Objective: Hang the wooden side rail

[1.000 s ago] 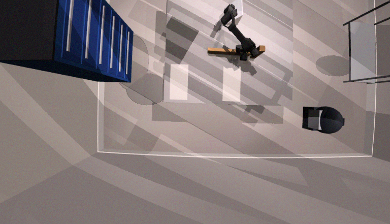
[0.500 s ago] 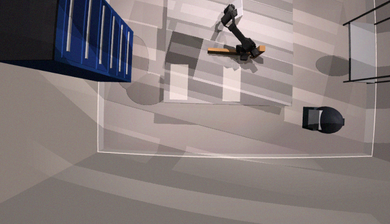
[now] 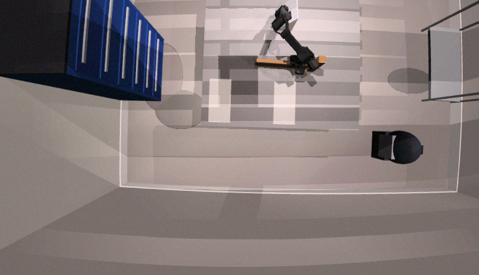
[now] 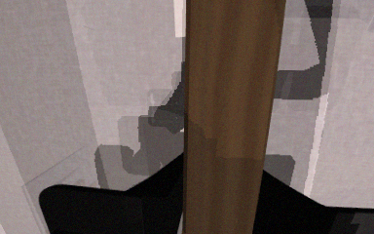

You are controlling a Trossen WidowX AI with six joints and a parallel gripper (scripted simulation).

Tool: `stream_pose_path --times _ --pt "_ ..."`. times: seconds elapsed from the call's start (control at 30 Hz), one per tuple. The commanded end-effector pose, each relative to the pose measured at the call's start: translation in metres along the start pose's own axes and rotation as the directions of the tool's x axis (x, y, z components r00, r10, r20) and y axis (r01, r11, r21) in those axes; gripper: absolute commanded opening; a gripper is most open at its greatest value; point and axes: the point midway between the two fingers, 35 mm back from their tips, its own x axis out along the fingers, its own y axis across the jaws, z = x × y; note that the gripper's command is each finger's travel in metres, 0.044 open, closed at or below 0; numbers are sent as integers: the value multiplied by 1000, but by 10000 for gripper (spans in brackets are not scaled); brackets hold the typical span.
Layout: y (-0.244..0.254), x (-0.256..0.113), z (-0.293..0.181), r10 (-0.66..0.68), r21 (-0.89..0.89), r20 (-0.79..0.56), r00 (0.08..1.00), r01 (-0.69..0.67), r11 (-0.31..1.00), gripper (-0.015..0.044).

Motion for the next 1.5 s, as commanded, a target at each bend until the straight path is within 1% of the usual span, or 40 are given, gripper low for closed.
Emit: stream_pose_path --times 0.0,1.47 --pt "-1 -6 -4 11 -4 -7 1000 -11 1000 0" --pt "-1 -5 -8 11 -4 -7 1000 -11 1000 0"
